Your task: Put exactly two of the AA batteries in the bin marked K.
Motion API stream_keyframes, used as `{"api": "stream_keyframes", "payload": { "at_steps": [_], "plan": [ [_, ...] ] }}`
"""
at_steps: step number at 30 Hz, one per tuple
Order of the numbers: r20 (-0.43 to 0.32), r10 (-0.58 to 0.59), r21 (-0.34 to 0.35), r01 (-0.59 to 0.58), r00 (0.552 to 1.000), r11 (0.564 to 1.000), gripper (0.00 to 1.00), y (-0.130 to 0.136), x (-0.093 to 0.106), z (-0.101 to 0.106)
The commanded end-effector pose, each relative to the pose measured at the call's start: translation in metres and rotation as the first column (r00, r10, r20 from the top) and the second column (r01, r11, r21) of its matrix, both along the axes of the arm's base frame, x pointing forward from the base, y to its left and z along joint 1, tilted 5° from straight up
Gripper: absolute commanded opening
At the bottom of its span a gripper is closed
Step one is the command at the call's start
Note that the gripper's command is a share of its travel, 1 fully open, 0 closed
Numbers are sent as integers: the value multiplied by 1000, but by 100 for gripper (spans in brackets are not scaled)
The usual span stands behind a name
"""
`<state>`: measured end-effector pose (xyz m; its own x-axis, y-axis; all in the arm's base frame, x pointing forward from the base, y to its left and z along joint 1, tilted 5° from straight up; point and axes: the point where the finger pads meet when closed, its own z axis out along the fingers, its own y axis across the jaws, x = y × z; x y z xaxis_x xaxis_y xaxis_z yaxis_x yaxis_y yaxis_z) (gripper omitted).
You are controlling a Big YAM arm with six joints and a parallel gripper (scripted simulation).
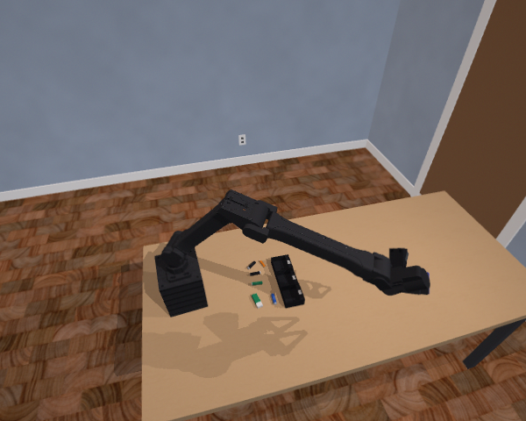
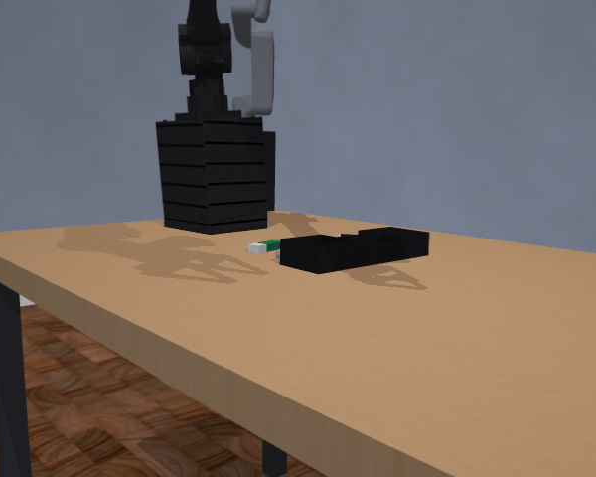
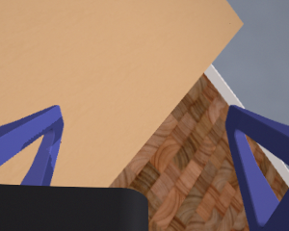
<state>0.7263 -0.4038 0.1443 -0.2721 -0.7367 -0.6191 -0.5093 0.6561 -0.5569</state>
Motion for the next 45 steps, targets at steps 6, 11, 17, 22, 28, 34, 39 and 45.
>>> {"api": "stream_keyframes", "payload": {
  "at_steps": [6, 11, 17, 22, 28, 34, 39, 45],
  "plan": [
    [14, 1, -10, -1, 1000, 1000, 100, 0, 1, 11],
    [14, 1, -10, -1, 1000, 1000, 100, 0, 1, 11],
    [14, 1, -10, -1, 1000, 1000, 100, 0, 1, 11],
    [0, 0, 0, 0, 1000, 1000, 9, 0, 0, 0],
    [0, 0, 0, 0, 1000, 1000, 9, 0, 0, 0],
    [0, 0, 0, 0, 1000, 1000, 9, 0, 0, 0],
    [0, 0, 0, 0, 1000, 1000, 9, 0, 0, 0],
    [0, 0, 0, 0, 1000, 1000, 9, 0, 0, 0]
  ]
}}
